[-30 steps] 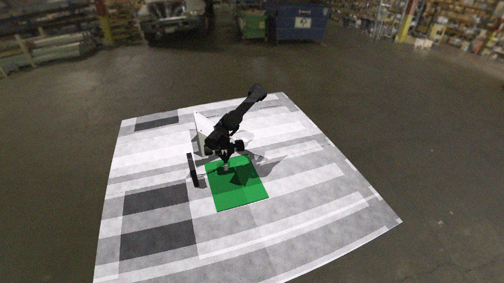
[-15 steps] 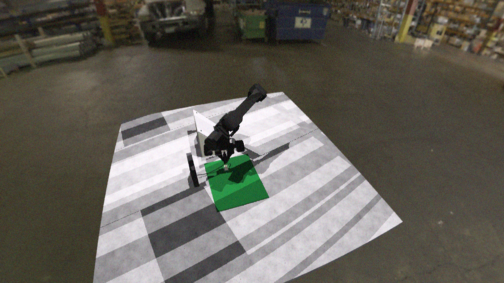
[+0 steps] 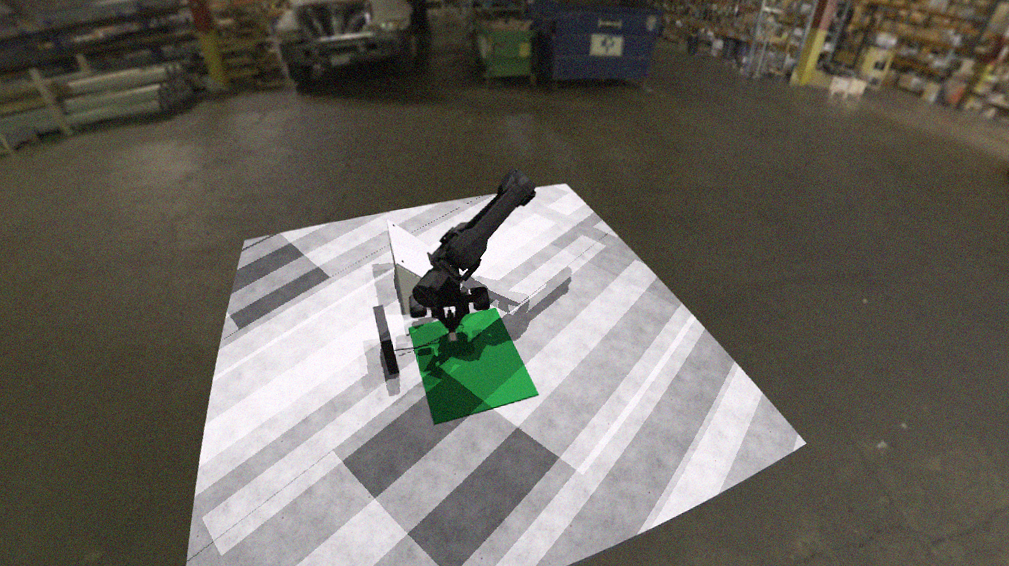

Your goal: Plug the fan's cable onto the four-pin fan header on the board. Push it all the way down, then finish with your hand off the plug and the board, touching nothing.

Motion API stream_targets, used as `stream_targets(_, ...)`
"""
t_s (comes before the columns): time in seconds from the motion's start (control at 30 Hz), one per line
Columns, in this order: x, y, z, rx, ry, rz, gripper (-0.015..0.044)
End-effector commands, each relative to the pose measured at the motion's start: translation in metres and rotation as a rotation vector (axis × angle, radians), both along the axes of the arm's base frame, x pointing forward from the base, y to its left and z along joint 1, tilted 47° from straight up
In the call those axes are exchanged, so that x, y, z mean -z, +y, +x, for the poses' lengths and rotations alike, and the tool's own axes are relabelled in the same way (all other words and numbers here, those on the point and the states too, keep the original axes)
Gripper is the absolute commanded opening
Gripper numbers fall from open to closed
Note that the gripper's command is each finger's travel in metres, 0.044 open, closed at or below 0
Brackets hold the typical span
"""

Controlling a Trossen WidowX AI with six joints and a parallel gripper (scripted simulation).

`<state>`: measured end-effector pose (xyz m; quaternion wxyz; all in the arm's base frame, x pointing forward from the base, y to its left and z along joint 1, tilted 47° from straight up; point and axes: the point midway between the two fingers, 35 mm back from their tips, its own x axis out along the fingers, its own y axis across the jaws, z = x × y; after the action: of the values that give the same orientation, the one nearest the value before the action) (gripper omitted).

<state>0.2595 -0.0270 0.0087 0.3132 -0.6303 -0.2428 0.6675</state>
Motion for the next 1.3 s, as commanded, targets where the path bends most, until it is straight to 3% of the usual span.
stream_targets(0.0,0.0011,0.0016,0.0001,0.004,0.001,0.003,0.0)
stream_targets(1.27,0.0037,0.0051,0.0006,0.004,0.001,0.003,0.0)
